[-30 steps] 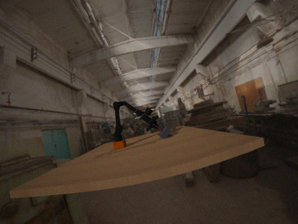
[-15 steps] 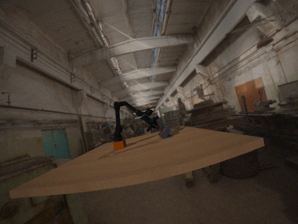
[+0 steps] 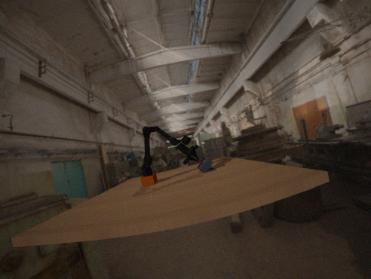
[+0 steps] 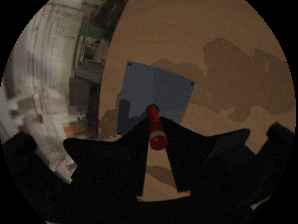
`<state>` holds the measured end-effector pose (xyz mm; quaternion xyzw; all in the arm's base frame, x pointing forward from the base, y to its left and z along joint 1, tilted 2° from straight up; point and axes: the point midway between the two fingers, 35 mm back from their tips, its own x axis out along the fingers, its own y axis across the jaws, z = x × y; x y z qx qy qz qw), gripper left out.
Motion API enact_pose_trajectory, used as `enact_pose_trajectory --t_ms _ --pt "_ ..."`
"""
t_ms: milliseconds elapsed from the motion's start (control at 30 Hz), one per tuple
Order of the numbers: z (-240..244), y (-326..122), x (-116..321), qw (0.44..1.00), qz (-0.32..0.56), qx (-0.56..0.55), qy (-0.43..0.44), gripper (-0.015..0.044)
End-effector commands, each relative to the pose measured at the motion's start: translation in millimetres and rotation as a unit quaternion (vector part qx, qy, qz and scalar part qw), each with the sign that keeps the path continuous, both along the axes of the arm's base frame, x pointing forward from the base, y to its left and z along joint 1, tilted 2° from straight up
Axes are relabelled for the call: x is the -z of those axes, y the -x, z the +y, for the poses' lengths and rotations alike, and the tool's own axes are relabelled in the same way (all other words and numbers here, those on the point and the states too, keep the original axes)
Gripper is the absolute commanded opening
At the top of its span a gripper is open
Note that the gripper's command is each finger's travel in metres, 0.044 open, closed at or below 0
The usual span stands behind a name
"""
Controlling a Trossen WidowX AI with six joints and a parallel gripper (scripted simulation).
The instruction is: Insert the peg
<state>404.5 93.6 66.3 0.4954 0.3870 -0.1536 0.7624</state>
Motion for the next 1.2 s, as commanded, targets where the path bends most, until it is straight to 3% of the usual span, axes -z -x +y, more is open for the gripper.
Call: enact_pose_trajectory --t_ms 0,1167 --pt "0 -2 2 1.0 0.0 0.001 0.0 0.0" --pt "3 -12 13 1.0 0.0 0.0 0.0 0.0"
